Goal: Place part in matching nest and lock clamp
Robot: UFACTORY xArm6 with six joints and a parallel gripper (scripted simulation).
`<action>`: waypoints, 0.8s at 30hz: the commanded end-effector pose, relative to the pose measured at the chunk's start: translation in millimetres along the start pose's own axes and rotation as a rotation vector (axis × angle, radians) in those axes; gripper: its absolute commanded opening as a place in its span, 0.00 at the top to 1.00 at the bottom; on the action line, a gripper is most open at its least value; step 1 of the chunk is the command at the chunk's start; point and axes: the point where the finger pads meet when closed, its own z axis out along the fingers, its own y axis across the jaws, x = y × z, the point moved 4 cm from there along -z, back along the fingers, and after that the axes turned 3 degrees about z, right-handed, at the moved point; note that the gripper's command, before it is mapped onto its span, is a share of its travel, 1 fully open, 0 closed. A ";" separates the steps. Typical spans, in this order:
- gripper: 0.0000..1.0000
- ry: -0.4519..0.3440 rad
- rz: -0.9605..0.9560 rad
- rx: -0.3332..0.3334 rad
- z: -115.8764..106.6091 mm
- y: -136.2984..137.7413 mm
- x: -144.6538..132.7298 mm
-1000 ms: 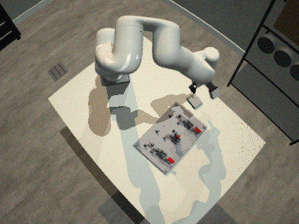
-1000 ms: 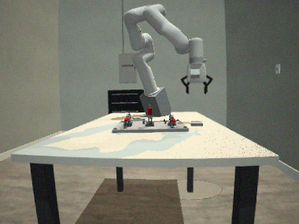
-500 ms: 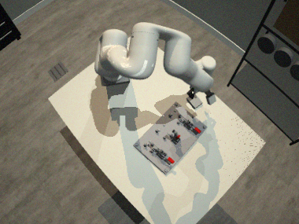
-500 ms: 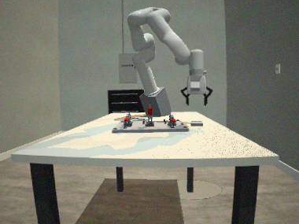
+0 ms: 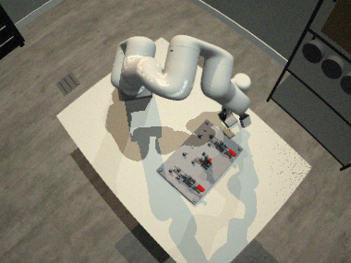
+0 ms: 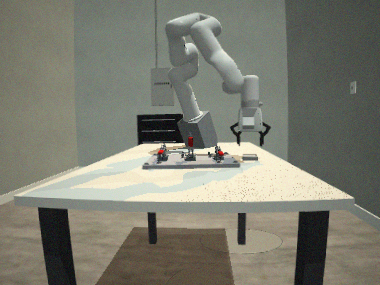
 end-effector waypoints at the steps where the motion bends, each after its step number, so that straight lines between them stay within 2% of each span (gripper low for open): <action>1: 0.00 0.003 0.001 0.003 8.3 -1.2 1.0; 24: 0.00 0.003 0.001 0.003 13.6 -1.2 1.0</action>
